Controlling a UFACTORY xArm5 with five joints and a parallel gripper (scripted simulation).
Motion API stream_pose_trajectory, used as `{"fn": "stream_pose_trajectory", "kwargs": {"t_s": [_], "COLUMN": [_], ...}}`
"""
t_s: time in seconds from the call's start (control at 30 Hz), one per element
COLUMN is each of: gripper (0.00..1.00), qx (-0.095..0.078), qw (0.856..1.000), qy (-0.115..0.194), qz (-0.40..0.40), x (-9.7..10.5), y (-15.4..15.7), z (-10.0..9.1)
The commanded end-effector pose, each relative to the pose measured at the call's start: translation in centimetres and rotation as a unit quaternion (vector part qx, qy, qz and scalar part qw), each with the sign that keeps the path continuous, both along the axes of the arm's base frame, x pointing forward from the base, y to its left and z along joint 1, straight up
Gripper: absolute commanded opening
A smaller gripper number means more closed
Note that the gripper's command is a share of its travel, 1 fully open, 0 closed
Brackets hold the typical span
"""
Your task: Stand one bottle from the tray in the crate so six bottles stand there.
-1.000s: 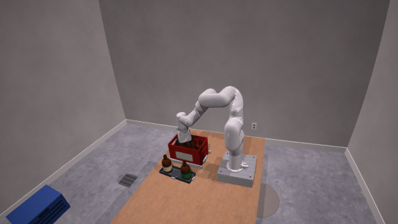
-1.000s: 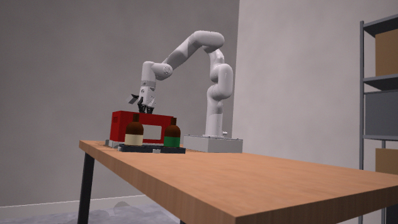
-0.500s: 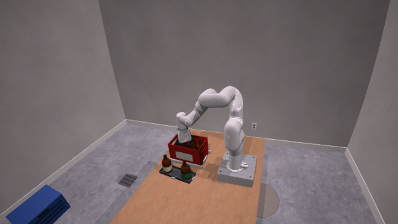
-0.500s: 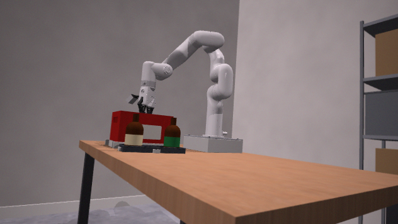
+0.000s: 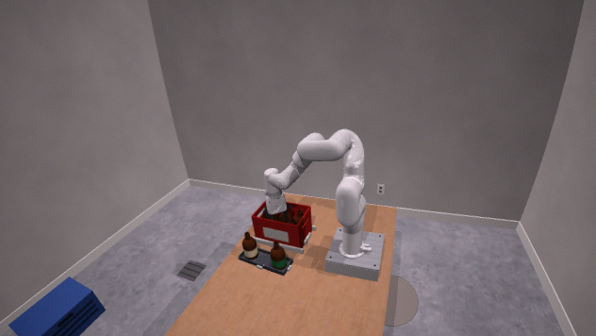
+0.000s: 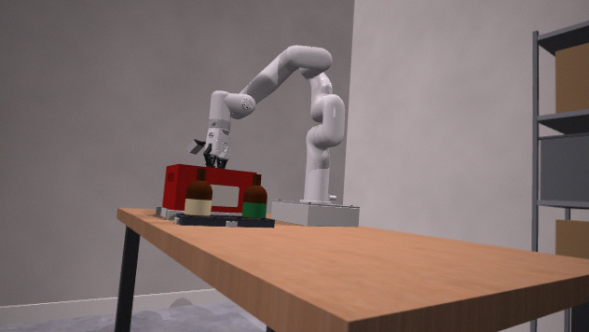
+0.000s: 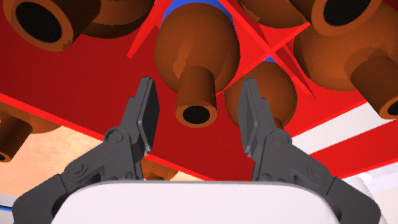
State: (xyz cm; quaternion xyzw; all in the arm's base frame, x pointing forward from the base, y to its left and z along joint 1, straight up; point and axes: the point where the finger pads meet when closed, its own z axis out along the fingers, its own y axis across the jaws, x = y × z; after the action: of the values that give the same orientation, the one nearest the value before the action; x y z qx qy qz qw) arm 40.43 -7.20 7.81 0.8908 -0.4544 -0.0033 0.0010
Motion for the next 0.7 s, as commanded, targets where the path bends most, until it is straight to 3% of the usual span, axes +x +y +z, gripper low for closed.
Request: {"fn": "stream_pose_trajectory", "kwargs": {"t_s": [0.0,0.3,0.67], "gripper": [0.65,0.65,0.65], "qx": [0.0,0.0,0.0], "qw": [1.0,1.0,1.0], "qy": [-0.002,-0.002,-0.002], "qz": [0.0,0.0,0.0], "x": [0.1,0.1,0.1], "y": [0.0,0.0,0.0], "z": [0.2,0.8,3.0]}}
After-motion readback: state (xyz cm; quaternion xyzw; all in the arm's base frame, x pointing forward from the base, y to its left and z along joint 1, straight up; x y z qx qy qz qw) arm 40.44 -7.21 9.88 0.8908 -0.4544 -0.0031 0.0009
